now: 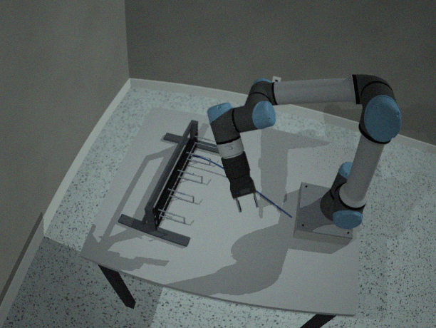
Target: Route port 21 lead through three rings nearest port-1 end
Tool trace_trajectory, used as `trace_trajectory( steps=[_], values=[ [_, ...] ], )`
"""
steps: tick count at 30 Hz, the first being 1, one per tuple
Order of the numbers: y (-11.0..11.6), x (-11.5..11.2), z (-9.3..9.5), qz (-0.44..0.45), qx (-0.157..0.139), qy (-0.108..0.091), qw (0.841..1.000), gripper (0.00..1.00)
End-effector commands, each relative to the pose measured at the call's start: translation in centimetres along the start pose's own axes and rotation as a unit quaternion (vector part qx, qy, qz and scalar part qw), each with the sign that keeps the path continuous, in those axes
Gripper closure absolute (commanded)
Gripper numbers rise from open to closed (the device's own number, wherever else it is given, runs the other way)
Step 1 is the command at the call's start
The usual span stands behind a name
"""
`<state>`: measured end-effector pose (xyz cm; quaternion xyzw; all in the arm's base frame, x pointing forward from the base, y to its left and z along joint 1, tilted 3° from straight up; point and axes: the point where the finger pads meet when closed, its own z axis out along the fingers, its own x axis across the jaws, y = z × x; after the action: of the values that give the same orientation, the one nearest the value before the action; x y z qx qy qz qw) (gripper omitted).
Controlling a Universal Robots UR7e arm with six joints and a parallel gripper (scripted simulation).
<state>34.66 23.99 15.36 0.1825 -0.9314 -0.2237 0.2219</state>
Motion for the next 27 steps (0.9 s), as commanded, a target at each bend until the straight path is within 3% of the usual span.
trace_trajectory(
  steps=[1, 7, 9, 15, 21, 27],
  values=[
    [-3.8, 1.8, -0.4, -0.021, 0.075, -0.032, 0.996, 0.0],
    [-9.2, 4.4, -0.8, -0.051, 0.181, -0.076, 0.979, 0.0],
    [-9.2, 4.4, -0.8, -0.051, 0.181, -0.076, 0.979, 0.0],
    [-13.1, 6.2, -1.0, -0.074, 0.256, -0.109, 0.958, 0.0],
    [-15.3, 7.2, -1.1, -0.087, 0.293, -0.126, 0.944, 0.0],
    [-15.8, 7.4, -1.1, -0.09, 0.302, -0.13, 0.94, 0.0]
  ],
)
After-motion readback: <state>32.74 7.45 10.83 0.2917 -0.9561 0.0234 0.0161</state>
